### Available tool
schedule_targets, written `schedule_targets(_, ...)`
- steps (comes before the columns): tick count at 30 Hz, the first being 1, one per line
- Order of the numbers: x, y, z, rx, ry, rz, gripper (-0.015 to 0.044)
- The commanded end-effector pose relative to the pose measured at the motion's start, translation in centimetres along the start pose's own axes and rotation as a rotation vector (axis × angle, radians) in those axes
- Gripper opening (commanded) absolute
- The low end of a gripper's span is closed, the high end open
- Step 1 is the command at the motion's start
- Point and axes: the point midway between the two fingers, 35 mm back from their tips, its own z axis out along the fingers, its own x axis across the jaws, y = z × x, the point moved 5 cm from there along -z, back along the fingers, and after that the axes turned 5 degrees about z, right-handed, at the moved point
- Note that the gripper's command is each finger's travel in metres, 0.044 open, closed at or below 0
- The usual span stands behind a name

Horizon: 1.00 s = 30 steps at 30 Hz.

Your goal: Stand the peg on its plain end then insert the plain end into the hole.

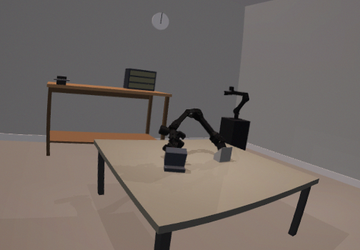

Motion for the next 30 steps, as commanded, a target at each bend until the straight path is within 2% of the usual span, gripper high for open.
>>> schedule_targets(1,0.0,0.1,0.3,-0.001,0.002,0.004,0.0)
schedule_targets(30,0.1,0.1,2.3,0.0,0.002,0.004,0.0)
